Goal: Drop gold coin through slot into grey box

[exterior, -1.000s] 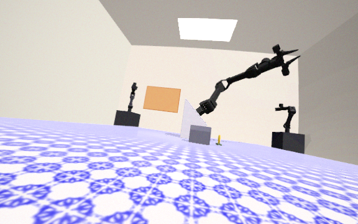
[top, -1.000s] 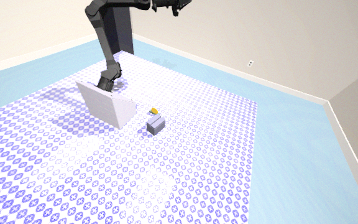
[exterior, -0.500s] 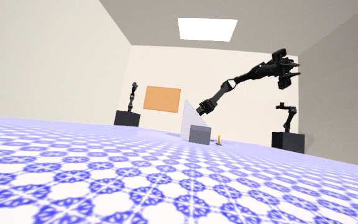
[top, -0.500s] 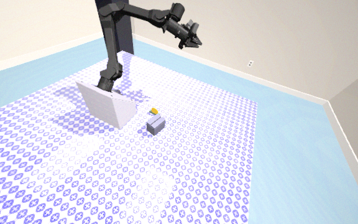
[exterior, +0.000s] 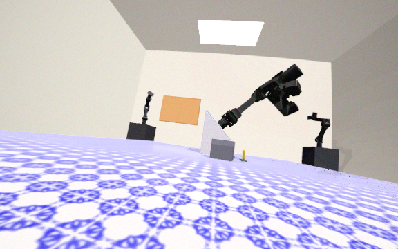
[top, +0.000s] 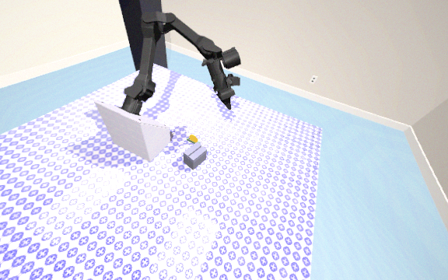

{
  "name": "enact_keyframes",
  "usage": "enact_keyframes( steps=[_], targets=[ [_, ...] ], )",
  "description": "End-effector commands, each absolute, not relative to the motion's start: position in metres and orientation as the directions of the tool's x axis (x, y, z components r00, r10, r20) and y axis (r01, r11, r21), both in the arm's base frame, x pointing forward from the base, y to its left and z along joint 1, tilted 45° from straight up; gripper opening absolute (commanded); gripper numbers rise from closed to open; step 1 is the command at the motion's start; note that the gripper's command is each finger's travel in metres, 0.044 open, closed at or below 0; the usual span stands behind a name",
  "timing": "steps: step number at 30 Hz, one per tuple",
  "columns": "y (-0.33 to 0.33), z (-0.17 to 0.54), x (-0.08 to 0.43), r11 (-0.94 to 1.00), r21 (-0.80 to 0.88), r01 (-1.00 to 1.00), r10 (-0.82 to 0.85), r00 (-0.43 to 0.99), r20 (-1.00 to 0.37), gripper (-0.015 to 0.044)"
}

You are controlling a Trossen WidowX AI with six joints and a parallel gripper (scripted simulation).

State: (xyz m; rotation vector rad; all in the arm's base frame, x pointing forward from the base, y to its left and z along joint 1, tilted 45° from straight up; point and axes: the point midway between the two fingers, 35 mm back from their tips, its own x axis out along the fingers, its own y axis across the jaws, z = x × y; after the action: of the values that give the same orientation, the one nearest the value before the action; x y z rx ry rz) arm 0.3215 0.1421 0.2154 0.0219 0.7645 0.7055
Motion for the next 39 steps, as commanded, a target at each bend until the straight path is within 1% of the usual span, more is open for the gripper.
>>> enact_keyframes(
  steps=[1, 4, 6, 8, 20, 25, 39],
  targets=[
    [0.13, 0.147, 0.296, 0.767, 0.464, -0.444, 0.613, 0.293, -0.733, 0.0161],
    [0.122, 0.113, 0.273, 0.754, 0.577, -0.313, 0.64, 0.154, -0.753, 0.0161],
    [0.117, 0.09, 0.25, 0.733, 0.658, -0.172, 0.672, 0.04, -0.739, 0.0161],
    [0.115, 0.078, 0.233, 0.711, 0.7, -0.062, 0.7, -0.032, -0.714, 0.0161],
    [0.116, 0.078, 0.226, 0.708, 0.704, -0.047, 0.703, -0.04, -0.71, 0.0161],
    [0.139, 0.055, 0.224, 0.707, 0.706, -0.047, 0.704, -0.04, -0.709, 0.0161],
    [0.153, 0.045, 0.224, 0.706, 0.707, -0.047, 0.705, -0.04, -0.708, 0.0161]
  ],
)
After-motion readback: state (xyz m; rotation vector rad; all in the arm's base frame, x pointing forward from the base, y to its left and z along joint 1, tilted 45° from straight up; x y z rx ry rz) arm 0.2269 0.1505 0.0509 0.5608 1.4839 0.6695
